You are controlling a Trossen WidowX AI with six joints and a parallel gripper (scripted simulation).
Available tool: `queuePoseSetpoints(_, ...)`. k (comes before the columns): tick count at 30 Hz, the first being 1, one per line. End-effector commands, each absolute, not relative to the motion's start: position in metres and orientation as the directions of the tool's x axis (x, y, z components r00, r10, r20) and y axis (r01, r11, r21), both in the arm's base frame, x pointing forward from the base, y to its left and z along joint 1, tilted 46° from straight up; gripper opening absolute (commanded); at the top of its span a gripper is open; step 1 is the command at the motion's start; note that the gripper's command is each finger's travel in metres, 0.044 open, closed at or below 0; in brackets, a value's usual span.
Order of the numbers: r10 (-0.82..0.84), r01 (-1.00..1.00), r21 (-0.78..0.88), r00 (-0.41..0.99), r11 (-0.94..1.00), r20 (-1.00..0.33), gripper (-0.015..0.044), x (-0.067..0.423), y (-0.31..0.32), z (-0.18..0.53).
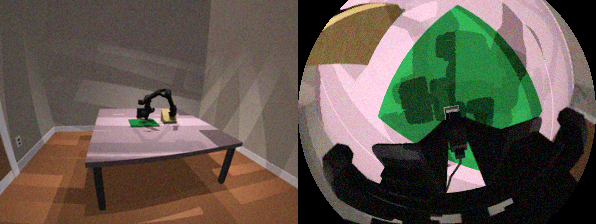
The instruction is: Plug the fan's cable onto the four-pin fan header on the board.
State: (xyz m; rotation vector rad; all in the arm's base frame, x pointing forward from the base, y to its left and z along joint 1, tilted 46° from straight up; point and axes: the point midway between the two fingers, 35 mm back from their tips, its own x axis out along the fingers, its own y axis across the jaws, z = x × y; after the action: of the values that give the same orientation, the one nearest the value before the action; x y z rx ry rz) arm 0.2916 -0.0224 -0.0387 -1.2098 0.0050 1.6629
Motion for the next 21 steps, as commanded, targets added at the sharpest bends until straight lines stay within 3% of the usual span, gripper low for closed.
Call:
queuePoseSetpoints(1,0.716,-0.719,-0.519,0.043,-0.462,-0.697,0.0,0.2915,-0.0202,-0.0404)
queuePoseSetpoints(14,0.716,-0.719,-0.519,0.043,-0.462,-0.697,0.0,0.2918,-0.0136,-0.0467)
queuePoseSetpoints(21,0.715,-0.718,-0.519,0.044,-0.463,-0.698,0.0184,0.2919,-0.0162,-0.0449)
